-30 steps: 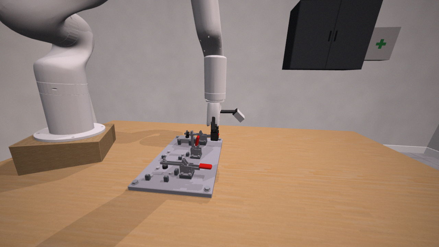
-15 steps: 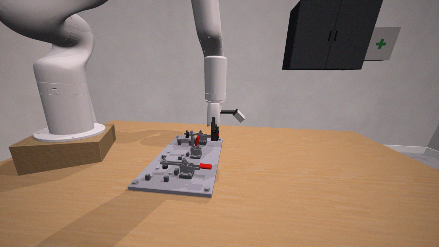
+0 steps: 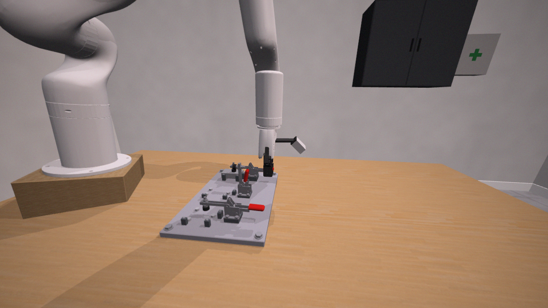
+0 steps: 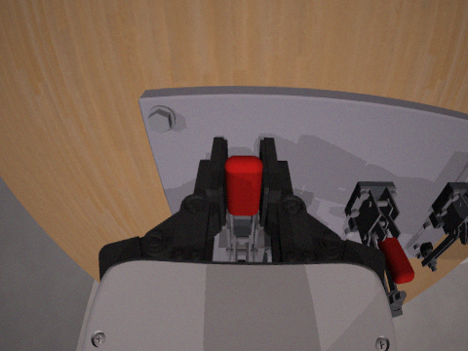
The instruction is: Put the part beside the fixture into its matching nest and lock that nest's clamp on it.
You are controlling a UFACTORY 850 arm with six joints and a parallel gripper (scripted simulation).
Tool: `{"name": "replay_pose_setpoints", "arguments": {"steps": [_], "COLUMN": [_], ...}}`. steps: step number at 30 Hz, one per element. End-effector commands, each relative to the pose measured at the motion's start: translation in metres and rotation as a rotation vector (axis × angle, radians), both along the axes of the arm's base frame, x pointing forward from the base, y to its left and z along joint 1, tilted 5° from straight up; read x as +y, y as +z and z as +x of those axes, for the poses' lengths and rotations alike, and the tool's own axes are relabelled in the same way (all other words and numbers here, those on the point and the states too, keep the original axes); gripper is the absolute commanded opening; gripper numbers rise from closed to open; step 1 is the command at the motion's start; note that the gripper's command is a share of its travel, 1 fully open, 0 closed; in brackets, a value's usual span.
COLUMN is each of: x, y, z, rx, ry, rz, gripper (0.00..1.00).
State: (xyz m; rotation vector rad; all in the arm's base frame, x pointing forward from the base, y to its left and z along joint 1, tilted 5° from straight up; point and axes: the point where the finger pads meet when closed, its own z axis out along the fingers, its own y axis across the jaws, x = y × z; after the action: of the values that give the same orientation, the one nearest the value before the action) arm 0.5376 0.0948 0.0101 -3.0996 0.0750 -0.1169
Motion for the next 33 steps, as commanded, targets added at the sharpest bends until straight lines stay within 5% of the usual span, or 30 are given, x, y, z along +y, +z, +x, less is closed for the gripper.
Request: {"name": "replay_pose_setpoints", "arguments": {"steps": [1, 11, 12, 33], "x": [0.0002, 0.0002, 0.0002, 0.0002], "y": [0.0008, 0.0008, 0.0008, 0.0008], "z": [0.0009, 0.0009, 0.0009, 0.0009], "rx": [-0.002, -0.002, -0.002, -0.002], "ry": [0.0, 0.0, 0.0, 0.0], "rz": [0.0, 0.0, 0.0, 0.0], "gripper": [0.0, 0.0, 0.47, 0.47]}}
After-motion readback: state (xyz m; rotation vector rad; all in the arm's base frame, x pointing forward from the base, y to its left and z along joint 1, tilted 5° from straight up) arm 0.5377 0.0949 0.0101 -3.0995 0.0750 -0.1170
